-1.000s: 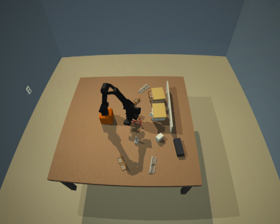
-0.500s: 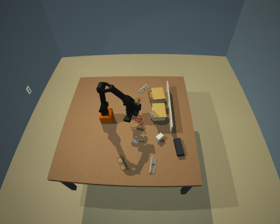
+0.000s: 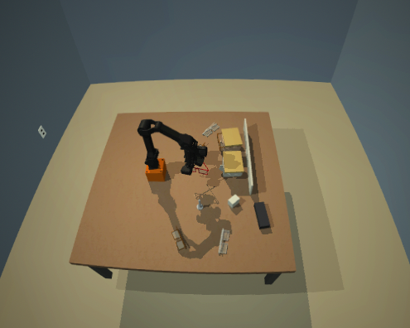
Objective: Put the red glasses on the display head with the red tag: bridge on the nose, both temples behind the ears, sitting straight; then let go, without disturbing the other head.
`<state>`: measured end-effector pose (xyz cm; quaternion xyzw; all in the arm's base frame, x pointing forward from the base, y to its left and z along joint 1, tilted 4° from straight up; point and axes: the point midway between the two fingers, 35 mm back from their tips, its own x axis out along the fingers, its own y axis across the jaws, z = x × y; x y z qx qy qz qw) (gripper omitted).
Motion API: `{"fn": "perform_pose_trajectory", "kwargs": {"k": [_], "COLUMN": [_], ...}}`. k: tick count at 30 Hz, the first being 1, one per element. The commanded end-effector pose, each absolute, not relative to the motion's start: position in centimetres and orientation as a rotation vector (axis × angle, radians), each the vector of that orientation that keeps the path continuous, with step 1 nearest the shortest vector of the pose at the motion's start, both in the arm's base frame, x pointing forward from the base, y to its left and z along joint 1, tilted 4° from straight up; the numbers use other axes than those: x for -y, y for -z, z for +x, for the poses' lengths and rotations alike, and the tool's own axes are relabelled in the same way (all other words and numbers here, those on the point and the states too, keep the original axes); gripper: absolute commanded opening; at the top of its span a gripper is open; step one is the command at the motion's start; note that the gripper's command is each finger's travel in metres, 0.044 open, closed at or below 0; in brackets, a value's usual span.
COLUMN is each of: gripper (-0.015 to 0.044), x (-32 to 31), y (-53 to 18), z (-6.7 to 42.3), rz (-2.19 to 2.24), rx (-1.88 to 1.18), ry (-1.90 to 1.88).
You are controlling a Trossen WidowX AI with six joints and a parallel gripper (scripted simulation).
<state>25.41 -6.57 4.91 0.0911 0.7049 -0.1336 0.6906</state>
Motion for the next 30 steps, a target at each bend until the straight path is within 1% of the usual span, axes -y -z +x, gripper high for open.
{"fn": "perform_pose_trajectory", "kwargs": {"k": [1, 16, 30], "gripper": [0.0000, 0.0000, 0.0000], "x": [8.3, 17.1, 25.9], "y": [-5.2, -6.2, -6.7], "z": [25.9, 26.7, 24.6], "rz": [0.204, 0.199, 0.191], "rx": [-1.574, -1.571, -1.572], "ry": [0.306, 0.310, 0.319]}}
